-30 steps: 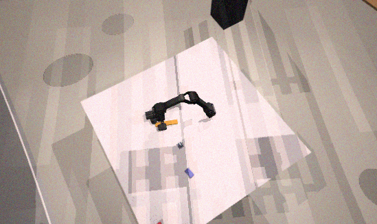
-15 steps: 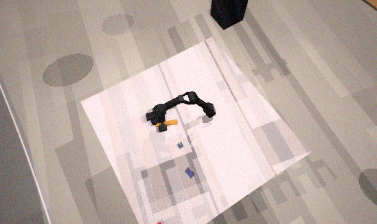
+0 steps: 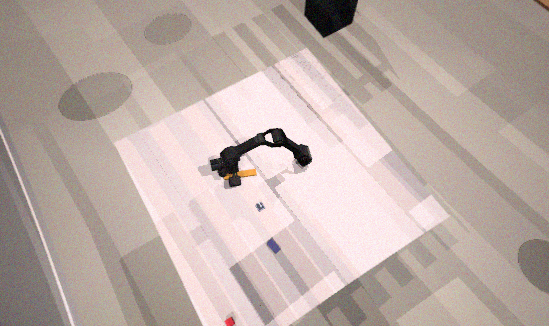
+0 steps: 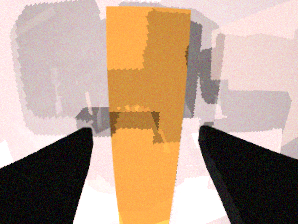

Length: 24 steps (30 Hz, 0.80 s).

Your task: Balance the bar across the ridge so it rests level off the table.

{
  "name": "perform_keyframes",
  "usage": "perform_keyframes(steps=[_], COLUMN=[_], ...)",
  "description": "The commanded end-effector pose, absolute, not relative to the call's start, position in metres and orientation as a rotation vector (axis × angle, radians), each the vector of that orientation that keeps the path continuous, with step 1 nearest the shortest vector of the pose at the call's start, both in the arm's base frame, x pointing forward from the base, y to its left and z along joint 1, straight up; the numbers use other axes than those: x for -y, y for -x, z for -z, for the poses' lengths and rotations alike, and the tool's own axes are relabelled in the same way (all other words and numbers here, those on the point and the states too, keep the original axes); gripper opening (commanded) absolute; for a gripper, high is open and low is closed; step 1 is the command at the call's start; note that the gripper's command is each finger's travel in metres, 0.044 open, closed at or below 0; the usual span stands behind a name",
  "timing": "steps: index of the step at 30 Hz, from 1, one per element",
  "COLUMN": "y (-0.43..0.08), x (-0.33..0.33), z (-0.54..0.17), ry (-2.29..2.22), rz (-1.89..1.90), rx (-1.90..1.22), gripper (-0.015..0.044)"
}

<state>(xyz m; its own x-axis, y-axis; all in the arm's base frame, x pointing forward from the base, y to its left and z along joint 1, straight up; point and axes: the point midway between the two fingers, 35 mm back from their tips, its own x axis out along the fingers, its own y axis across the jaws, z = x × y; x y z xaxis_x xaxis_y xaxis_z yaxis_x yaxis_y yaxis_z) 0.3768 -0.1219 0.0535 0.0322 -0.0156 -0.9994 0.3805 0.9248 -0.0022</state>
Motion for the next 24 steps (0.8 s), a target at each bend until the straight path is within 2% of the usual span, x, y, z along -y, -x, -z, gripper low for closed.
perform_keyframes(steps=[1, 3, 11, 15, 24], y=[-0.377, -0.377, -0.377, -0.378, -0.379], x=[0.122, 0.122, 0.122, 0.122, 0.122], z=[-0.053, -0.053, -0.053, -0.060, -0.083], ry=[-0.298, -0.298, -0.298, -0.298, -0.300], rz=[0.312, 0.312, 0.312, 0.312, 0.312], rx=[-1.514, -1.514, -1.514, -1.514, -1.513], gripper=[0.0210, 0.0157, 0.0104, 0.0000, 0.0000])
